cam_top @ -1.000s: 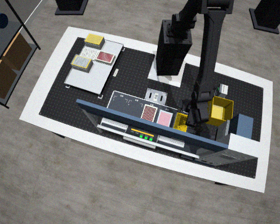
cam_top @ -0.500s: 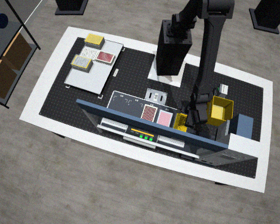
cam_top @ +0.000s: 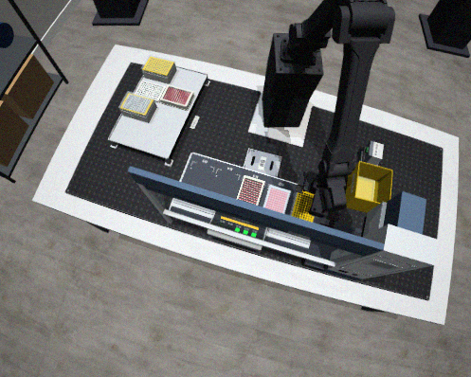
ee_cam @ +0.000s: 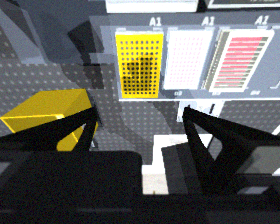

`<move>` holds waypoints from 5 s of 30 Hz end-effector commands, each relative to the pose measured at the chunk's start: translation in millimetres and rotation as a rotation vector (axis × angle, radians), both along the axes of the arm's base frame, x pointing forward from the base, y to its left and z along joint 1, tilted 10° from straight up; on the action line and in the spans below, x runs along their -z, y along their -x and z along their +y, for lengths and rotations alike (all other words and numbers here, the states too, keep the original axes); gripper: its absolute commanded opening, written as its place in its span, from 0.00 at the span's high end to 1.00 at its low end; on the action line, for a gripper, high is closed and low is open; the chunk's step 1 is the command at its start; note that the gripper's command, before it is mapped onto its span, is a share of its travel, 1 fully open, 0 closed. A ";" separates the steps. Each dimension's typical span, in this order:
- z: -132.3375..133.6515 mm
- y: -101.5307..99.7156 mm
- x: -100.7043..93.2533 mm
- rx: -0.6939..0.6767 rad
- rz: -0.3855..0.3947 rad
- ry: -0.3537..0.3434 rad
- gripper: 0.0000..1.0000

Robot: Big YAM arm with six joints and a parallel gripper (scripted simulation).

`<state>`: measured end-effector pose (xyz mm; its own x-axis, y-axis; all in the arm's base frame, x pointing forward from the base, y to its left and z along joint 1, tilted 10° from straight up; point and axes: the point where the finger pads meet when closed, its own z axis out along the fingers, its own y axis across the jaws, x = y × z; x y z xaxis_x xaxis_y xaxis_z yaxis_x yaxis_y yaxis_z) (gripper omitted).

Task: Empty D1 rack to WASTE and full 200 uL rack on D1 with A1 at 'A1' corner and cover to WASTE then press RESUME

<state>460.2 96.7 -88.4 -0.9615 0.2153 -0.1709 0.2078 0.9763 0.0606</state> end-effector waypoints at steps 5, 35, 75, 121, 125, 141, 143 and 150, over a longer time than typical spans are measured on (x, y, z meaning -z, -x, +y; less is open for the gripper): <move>2.3 -14.1 16.3 -0.014 -0.015 0.000 0.00; 0.4 -23.6 59.1 -0.008 -0.018 -0.001 0.00; -0.4 -30.9 120.3 -0.005 -0.012 0.000 0.00; -1.1 -32.2 178.6 -0.005 0.004 0.004 0.00; -1.1 -32.2 178.6 -0.005 0.004 0.004 0.00; -1.1 -32.2 178.6 -0.005 0.004 0.004 0.00; -1.1 -32.2 178.6 -0.005 0.004 0.004 0.00; -1.1 -32.2 178.6 -0.005 0.004 0.004 0.00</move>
